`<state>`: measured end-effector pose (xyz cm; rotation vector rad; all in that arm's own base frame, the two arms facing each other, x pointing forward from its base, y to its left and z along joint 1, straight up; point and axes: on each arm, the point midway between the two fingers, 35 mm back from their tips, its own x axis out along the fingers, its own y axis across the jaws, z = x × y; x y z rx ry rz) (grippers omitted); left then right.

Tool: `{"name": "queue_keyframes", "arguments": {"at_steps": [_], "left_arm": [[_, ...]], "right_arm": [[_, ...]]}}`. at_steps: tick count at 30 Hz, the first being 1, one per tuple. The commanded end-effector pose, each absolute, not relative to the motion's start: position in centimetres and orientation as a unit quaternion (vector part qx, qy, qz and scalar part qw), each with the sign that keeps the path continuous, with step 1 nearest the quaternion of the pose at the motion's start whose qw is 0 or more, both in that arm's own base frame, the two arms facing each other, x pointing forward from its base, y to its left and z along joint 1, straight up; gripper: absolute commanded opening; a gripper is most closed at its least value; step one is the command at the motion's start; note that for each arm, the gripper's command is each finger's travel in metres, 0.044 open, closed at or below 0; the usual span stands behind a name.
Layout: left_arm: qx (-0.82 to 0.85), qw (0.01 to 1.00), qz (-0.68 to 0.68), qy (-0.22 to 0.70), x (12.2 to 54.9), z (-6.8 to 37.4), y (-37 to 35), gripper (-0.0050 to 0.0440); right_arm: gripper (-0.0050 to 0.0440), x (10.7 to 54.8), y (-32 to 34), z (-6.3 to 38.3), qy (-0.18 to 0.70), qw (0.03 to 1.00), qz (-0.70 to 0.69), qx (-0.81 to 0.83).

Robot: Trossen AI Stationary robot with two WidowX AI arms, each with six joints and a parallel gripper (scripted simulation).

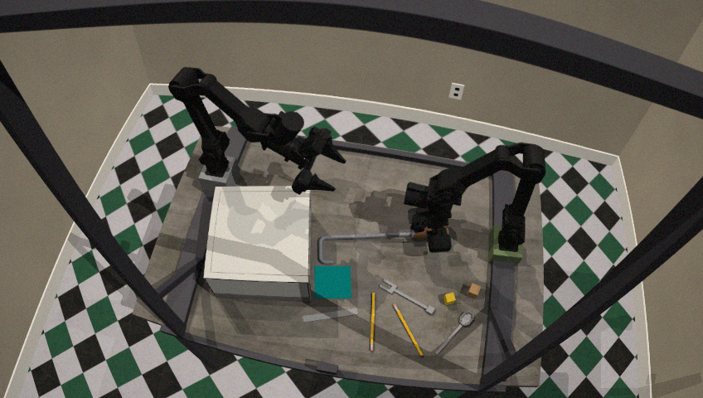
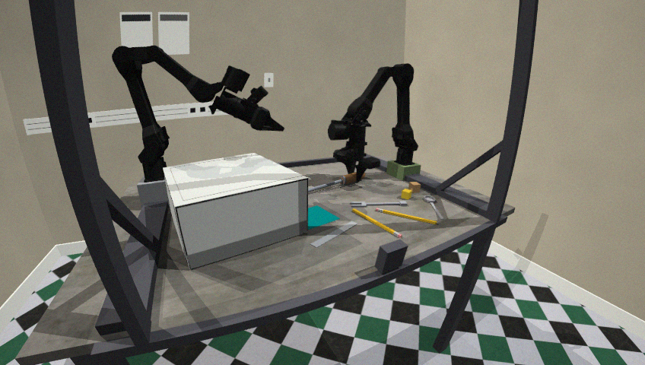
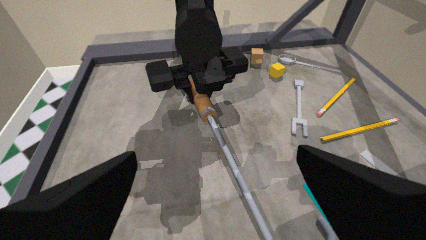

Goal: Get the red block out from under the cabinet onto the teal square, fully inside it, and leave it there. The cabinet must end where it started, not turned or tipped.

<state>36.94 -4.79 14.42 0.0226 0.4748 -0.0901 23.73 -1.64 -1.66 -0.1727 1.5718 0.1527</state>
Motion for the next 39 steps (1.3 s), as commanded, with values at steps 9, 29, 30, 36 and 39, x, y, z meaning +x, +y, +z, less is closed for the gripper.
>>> {"name": "queue_keyframes", "arguments": {"at_steps": [9, 29, 30, 36, 39], "left_arm": [[0.013, 0.973, -0.064, 0.221, 29.5, 17.5, -5.6, 0.044], [0.02, 0.971, -0.095, 0.22, 20.8, 15.2, -5.2, 0.044], [0.021, 0.97, -0.097, 0.22, 20.4, 14.9, -5.2, 0.044], [0.022, 0.97, -0.103, 0.221, 18.9, 13.8, -5.0, 0.044], [0.022, 0.97, -0.103, 0.221, 18.8, 13.7, -5.0, 0.044]], "right_arm": [[0.0118, 24.3, -1.3, -1.2, 0.697, 0.709, 0.076, -0.079], [0.0118, 24.3, -1.3, -1.2, 0.697, 0.709, 0.076, -0.079], [0.0118, 24.3, -1.3, -1.2, 0.697, 0.709, 0.076, -0.079], [0.0118, 24.3, -1.3, -1.2, 0.697, 0.709, 0.076, -0.079], [0.0118, 24.3, -1.3, -1.2, 0.697, 0.709, 0.076, -0.079]]}}
